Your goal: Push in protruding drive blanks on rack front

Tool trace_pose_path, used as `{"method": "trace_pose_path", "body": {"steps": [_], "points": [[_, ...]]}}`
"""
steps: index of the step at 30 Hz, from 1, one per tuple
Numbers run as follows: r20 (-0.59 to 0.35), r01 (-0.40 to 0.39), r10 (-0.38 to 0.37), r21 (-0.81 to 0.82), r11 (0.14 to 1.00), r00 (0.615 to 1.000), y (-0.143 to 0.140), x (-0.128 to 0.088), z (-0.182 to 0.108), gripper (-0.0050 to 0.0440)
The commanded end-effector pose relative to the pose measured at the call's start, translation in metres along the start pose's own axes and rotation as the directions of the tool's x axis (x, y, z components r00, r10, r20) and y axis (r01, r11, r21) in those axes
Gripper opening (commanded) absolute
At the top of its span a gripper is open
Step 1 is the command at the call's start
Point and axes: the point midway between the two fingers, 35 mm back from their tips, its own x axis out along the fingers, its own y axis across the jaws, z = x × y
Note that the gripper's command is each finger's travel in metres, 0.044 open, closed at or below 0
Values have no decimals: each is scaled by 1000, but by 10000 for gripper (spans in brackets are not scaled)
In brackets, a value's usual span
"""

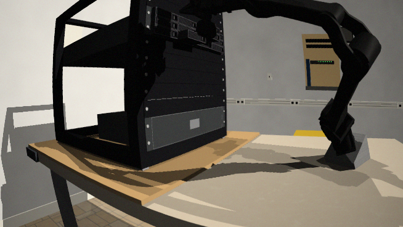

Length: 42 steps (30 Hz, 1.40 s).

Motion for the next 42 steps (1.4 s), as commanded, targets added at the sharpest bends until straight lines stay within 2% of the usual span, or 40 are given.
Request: {"method": "trace_pose_path", "body": {"steps": [1, 24, 31, 42], "points": [[6, 10, -10, -11, 1000, 1000, -4, 0, 5, -50], [6, 10, -10, -11, 1000, 1000, -5, -1, 8, -50], [6, 10, -10, -11, 1000, 1000, -5, 9, 10, -50], [6, 10, -10, -11, 1000, 1000, -6, 10, 10, -50]]}}
